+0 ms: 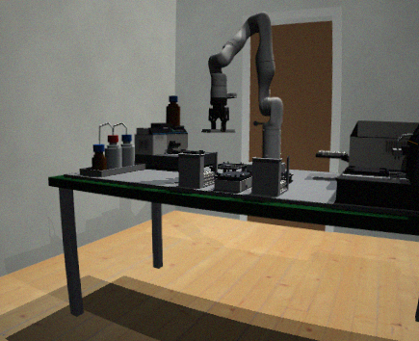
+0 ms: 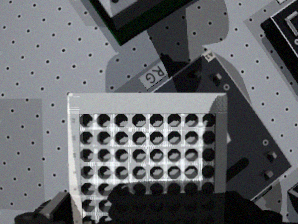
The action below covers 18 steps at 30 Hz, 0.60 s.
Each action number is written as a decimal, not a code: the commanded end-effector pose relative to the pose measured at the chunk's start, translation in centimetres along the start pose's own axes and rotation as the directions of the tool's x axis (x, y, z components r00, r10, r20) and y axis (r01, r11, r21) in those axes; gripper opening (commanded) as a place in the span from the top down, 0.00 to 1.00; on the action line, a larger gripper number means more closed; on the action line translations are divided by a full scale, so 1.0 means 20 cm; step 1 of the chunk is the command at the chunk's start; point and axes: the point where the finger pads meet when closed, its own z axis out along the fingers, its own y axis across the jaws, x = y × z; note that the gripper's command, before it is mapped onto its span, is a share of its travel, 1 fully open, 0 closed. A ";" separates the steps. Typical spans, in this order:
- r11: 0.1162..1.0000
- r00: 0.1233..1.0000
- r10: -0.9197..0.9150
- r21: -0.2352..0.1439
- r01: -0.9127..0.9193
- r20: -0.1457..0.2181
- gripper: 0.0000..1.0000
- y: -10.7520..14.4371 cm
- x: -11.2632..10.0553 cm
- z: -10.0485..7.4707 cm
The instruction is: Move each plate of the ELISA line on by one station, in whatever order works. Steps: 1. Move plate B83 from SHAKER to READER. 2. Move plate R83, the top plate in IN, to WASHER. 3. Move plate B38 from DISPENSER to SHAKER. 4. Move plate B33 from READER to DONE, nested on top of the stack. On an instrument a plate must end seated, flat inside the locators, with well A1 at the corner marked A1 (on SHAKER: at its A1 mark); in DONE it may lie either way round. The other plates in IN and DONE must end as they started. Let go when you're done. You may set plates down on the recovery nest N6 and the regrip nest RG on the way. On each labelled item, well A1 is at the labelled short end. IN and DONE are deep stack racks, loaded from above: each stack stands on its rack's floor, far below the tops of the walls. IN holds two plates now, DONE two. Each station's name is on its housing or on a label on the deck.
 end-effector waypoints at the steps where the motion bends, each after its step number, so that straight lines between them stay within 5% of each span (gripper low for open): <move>1: 0.999 0.999 -0.032 0.001 0.032 0.001 0.06 0.06 -0.02 0.00; 18: 0.993 0.993 -0.120 0.001 0.120 0.001 0.06 0.28 -0.09 0.00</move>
